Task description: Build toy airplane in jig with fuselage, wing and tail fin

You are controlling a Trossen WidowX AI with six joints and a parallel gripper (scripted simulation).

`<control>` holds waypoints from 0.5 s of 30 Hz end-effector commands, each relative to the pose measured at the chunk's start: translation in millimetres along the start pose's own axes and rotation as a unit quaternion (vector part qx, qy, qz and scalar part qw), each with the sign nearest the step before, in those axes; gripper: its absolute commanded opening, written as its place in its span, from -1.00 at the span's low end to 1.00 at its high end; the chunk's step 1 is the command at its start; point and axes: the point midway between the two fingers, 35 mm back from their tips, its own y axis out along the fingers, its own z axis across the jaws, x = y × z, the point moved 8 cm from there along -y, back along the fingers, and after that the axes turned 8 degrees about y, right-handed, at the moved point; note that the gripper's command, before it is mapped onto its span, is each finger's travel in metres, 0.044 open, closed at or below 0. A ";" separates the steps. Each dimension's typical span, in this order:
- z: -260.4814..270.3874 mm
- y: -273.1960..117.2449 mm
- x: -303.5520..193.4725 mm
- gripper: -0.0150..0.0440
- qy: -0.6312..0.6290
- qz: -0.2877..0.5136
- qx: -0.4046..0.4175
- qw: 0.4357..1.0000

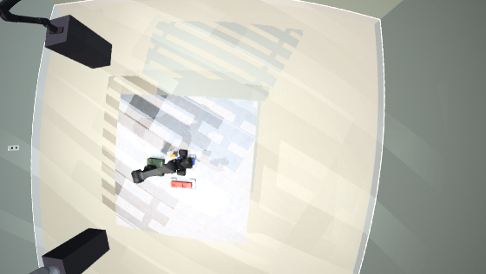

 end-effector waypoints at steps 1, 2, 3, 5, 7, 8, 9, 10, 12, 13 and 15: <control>-14.4 -1.2 2.5 -0.49 0.041 0.000 0.003 0.999; -17.6 -0.9 3.3 -0.49 0.051 0.000 0.004 0.999; -20.7 -0.3 4.3 -0.49 0.060 0.000 0.003 0.998; -27.0 0.8 6.1 -0.49 0.079 0.000 0.003 0.997; -33.2 2.0 7.9 -0.49 0.098 0.000 0.003 0.995; -36.3 2.5 8.7 -0.49 0.108 -0.001 0.002 0.994; -39.5 3.1 9.5 -0.49 0.117 -0.001 0.002 0.993; -42.6 3.6 10.3 -0.49 0.126 -0.001 0.002 0.992; -48.9 4.8 11.7 -0.49 0.145 -0.001 0.002 0.989; -52.1 5.3 12.4 -0.49 0.154 -0.001 0.001 0.988; -58.5 6.5 13.6 -0.49 0.173 -0.001 0.001 0.985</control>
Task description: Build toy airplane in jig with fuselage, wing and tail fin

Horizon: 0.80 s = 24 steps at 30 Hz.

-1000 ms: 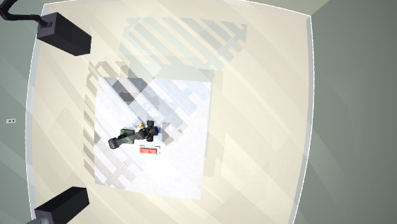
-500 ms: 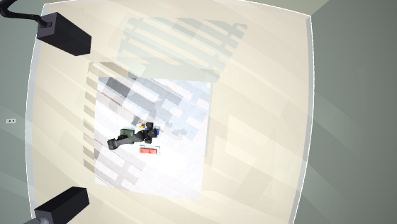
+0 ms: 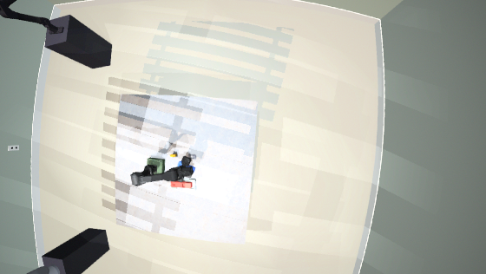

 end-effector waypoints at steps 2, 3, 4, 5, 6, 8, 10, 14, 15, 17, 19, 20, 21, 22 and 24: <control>-16.6 1.3 6.4 -0.49 0.055 -0.001 0.004 0.998; -19.5 1.9 7.8 -0.49 0.064 -0.001 0.003 0.998; -22.5 2.4 9.1 -0.49 0.074 -0.001 0.003 0.997; -25.4 3.0 10.4 -0.49 0.084 -0.001 0.003 0.997; -28.4 3.6 11.7 -0.49 0.093 -0.001 0.003 0.996; -34.4 4.8 14.1 -0.49 0.112 -0.002 0.002 0.994; -40.4 5.9 16.4 -0.49 0.131 -0.002 0.002 0.991; -52.5 8.2 20.5 -0.49 0.169 -0.002 0.001 0.986; -55.6 8.8 21.5 -0.49 0.179 -0.002 0.001 0.984; -61.7 10.0 23.3 -0.49 0.198 -0.003 0.001 0.980; -68.1 10.8 24.1 -0.49 0.213 -0.001 -0.001 0.977; -71.2 11.1 24.5 -0.49 0.221 0.000 -0.002 0.975; -74.2 11.5 24.8 -0.49 0.228 0.001 -0.003 0.974; -77.2 12.0 25.2 -0.49 0.236 0.001 -0.004 0.972; -83.1 12.8 26.0 -0.49 0.252 0.003 -0.005 0.968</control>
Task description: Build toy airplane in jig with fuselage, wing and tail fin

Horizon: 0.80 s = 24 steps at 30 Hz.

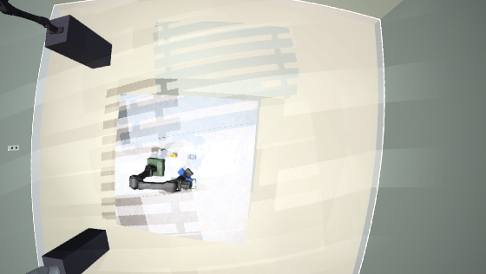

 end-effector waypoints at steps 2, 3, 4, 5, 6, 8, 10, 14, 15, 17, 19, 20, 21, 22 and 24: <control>-14.7 0.8 7.5 -0.49 0.047 0.003 0.000 0.999; -17.2 1.3 9.0 -0.49 0.055 0.003 0.000 0.998; -19.5 1.9 10.7 -0.49 0.064 0.003 0.000 0.998; -22.1 2.6 12.7 -0.49 0.075 0.003 0.000 0.997; -24.7 3.3 14.6 -0.49 0.085 0.002 0.000 0.996; -30.0 4.6 18.3 -0.49 0.106 0.002 0.000 0.994; -35.3 6.0 21.9 -0.49 0.127 0.001 0.001 0.992; -46.2 8.7 28.7 -0.49 0.168 0.000 0.001 0.986; -49.0 9.4 30.3 -0.49 0.178 0.000 0.001 0.984; -54.5 10.8 33.4 -0.49 0.199 -0.001 0.002 0.980; -60.1 12.1 36.4 -0.49 0.220 -0.002 0.002 0.976; -63.0 12.8 37.9 -0.49 0.230 -0.002 0.002 0.973; -65.8 13.5 39.3 -0.49 0.240 -0.002 0.002 0.971; -68.6 14.2 40.7 -0.49 0.250 -0.003 0.002 0.968; -74.4 15.5 43.4 -0.49 0.270 -0.003 0.003 0.963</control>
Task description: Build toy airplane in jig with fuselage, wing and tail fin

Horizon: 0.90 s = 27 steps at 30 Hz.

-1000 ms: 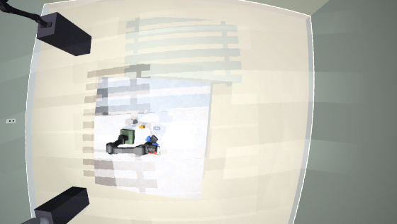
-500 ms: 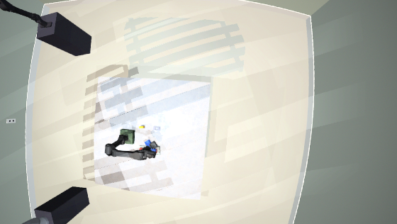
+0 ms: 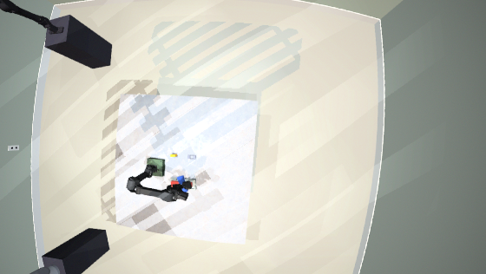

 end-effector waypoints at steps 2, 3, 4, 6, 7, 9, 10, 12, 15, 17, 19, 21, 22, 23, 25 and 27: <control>-12.1 2.2 12.6 -0.49 0.060 0.000 0.005 0.998; -14.1 2.9 15.0 -0.49 0.070 0.000 0.006 0.998; -16.2 3.6 17.3 -0.49 0.081 0.000 0.006 0.997; -20.4 5.0 22.0 -0.49 0.101 -0.001 0.006 0.995; -22.5 5.7 24.2 -0.49 0.112 -0.001 0.007 0.994; -26.8 7.1 28.6 -0.49 0.133 -0.002 0.007 0.991; -28.5 7.7 30.3 -0.49 0.141 -0.002 0.007 0.990; -29.9 8.1 31.7 -0.49 0.148 -0.002 0.007 0.989; -29.9 8.1 31.8 -0.22 0.148 -0.002 0.007 0.989; -29.9 8.1 31.8 -0.05 0.148 -0.002 0.007 0.989; -29.9 8.2 31.7 0.13 0.148 -0.002 0.007 0.989; -29.9 8.2 31.7 0.18 0.148 -0.002 0.007 0.989; -29.9 8.2 31.7 0.18 0.148 -0.002 0.007 0.989; -29.9 8.2 31.7 0.18 0.148 -0.002 0.007 0.989; -29.9 8.2 31.7 0.18 0.148 -0.002 0.007 0.989; -29.9 8.2 31.7 0.18 0.148 -0.002 0.007 0.989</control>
